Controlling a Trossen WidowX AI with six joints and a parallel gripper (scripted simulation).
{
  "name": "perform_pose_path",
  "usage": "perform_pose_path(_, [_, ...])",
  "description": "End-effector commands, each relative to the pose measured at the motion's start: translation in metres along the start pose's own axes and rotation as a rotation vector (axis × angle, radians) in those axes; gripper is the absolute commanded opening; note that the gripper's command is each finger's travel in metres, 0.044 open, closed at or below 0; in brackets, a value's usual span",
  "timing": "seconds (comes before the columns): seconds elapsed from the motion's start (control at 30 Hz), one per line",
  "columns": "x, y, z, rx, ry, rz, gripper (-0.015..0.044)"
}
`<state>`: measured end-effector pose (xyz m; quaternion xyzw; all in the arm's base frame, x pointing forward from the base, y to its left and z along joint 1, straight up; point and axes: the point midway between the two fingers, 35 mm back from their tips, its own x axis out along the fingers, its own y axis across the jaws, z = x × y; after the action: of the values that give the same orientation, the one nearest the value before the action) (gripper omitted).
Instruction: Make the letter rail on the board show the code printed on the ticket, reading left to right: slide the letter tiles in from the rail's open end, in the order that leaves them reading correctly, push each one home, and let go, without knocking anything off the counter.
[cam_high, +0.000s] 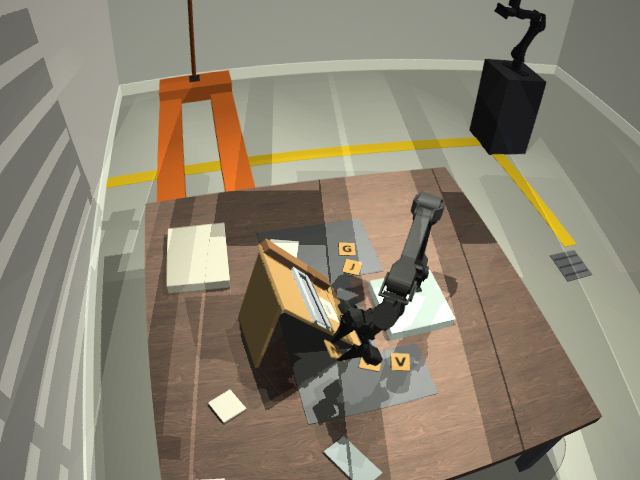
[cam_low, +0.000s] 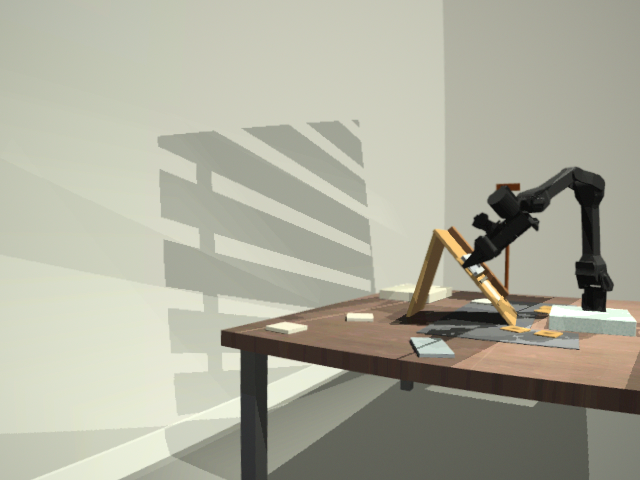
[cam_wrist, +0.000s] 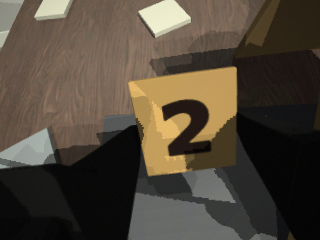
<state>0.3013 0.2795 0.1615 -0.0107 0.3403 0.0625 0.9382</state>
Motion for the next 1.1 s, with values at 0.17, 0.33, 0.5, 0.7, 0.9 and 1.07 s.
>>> perform_pose_path(0.17, [-0.001, -0.005, 0.000, -0.004, 0.001, 0.003, 0.0000])
perform_pose_path(0.33, [-0.002, -0.008, 0.000, -0.004, 0.001, 0.002, 0.0000])
perform_pose_path(0.5, [-0.002, -0.010, 0.001, -0.004, 0.001, 0.002, 0.0000])
perform_pose_path(0.7, [-0.002, -0.013, 0.001, -0.004, 0.001, 0.002, 0.0000])
perform_pose_path(0.9, [-0.002, -0.016, 0.001, -0.004, 0.001, 0.002, 0.0000])
perform_pose_path(1.07, [-0.002, -0.018, 0.001, -0.005, 0.001, 0.002, 0.0000])
